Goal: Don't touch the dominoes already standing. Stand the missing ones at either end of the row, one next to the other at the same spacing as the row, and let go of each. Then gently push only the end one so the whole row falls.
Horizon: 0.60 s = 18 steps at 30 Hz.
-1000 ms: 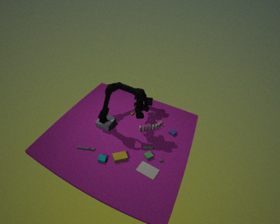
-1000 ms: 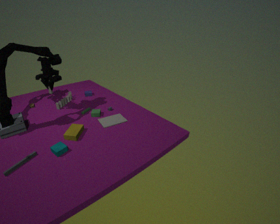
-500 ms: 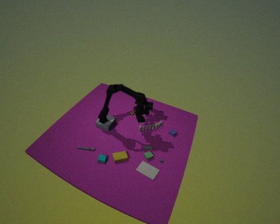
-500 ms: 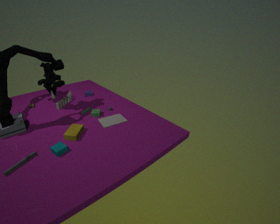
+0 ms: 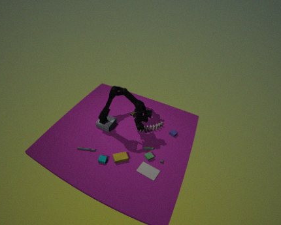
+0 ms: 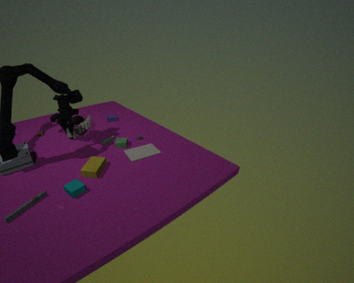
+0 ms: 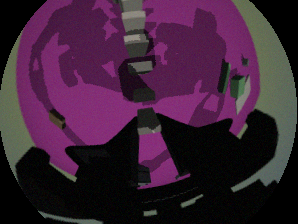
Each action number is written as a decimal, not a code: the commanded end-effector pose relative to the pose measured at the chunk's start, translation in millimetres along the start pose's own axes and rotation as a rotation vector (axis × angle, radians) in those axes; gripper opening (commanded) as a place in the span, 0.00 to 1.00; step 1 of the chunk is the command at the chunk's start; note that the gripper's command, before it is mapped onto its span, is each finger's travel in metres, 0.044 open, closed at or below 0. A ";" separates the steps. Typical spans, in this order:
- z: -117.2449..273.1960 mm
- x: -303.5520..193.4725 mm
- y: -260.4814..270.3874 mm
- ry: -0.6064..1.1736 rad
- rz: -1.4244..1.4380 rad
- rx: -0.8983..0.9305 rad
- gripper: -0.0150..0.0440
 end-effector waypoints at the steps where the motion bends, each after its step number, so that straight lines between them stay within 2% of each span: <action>1: -15.2 -3.1 1.4 0.005 0.003 -0.003 0.44; 12: -16.0 -3.3 1.5 0.005 0.003 -0.003 0.44; 18: -16.0 -3.3 1.5 0.005 0.003 -0.003 0.70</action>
Point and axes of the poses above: the point midway between the two fingers, 35 mm back from their tips, its own z axis back along the fingers, its own y axis across the jaws, x = y × z, the point moved 3 cm from there along z, back along the fingers, and after that the axes turned 13 degrees about z, right-handed, at the moved point
